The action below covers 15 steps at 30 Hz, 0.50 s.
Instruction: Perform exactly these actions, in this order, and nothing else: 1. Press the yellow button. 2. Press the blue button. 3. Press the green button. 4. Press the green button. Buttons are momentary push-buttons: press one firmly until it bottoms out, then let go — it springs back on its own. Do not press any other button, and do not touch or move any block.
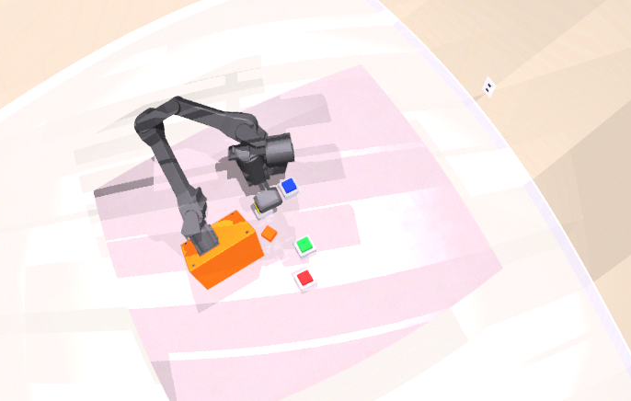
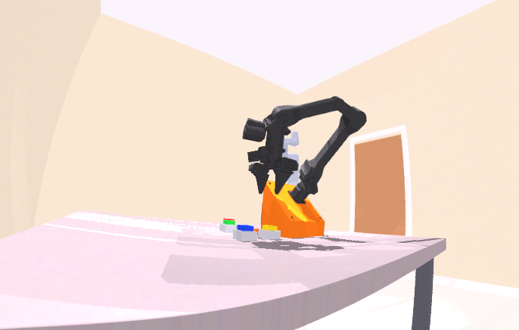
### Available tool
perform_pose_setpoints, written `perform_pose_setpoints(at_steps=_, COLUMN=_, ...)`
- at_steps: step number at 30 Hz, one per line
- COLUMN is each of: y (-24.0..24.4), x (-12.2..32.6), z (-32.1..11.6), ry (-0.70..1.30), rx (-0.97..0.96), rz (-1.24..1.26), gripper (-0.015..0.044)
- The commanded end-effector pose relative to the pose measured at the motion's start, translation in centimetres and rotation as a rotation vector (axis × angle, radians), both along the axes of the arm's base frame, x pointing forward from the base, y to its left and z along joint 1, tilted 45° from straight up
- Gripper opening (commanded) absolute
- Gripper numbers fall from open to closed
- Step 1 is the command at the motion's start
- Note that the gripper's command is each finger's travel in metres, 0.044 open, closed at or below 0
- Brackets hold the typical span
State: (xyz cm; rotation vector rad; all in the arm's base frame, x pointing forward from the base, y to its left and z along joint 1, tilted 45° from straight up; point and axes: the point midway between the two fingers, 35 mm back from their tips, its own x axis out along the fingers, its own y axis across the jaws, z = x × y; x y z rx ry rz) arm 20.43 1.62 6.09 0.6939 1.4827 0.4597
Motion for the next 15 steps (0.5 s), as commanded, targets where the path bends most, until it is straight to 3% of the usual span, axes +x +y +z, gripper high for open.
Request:
perform_pose_setpoints(at_steps=1, y=1.0, x=-0.7, z=0.0, ry=0.009, rx=0.052, rz=0.051, gripper=0.04)
perform_pose_setpoints(at_steps=5, y=1.0, x=-0.7, z=0.0, ry=0.009, rx=0.052, rz=0.051, gripper=0.04)
perform_pose_setpoints(at_steps=15, y=5.5, x=-0.7, z=-4.3, ry=0.009, rx=0.055, rz=0.051, gripper=0.0137)
